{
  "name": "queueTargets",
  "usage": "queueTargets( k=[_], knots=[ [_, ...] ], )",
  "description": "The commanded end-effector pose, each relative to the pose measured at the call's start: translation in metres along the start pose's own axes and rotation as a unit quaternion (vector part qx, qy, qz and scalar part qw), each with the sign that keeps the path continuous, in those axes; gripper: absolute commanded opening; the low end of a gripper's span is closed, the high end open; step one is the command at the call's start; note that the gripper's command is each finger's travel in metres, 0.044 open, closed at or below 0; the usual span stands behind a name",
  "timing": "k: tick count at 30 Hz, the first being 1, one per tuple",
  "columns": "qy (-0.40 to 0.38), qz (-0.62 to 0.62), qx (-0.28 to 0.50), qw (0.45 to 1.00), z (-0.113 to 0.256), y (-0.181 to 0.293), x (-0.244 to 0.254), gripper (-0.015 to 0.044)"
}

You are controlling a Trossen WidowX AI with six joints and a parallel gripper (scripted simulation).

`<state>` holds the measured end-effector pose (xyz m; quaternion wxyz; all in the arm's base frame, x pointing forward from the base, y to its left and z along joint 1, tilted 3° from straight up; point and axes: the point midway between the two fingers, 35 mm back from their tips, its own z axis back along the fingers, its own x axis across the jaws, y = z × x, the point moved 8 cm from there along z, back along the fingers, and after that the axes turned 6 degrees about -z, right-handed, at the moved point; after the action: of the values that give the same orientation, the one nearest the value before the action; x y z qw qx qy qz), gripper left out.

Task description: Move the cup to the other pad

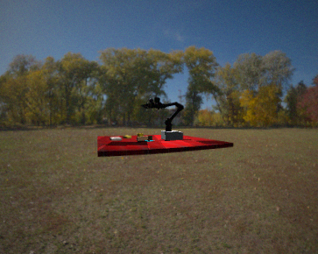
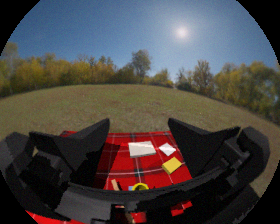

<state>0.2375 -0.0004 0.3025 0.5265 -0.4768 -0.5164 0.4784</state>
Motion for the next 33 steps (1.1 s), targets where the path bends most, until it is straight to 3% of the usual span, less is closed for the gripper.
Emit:
queueTargets(
  k=[1,5,9,16,23,25,33],
  knots=[
    [0.001,-0.005,0.006,1.000,-0.001,0.001,0.000,0.0374],
    [0.028,-0.112,0.119,0.986,-0.030,0.025,-0.005,0.0269],
    [0.092,-0.237,0.246,0.935,-0.057,0.058,-0.012,0.0167],
    [0.274,-0.411,0.410,0.767,-0.086,0.123,-0.026,0.0167],
    [0.499,-0.491,0.475,0.533,-0.092,0.185,-0.043,0.0167],
    [0.520,-0.493,0.476,0.509,-0.091,0.190,-0.045,0.0167],
    [0.520,-0.493,0.476,0.509,-0.091,0.192,-0.045,0.0167]
  ],
)
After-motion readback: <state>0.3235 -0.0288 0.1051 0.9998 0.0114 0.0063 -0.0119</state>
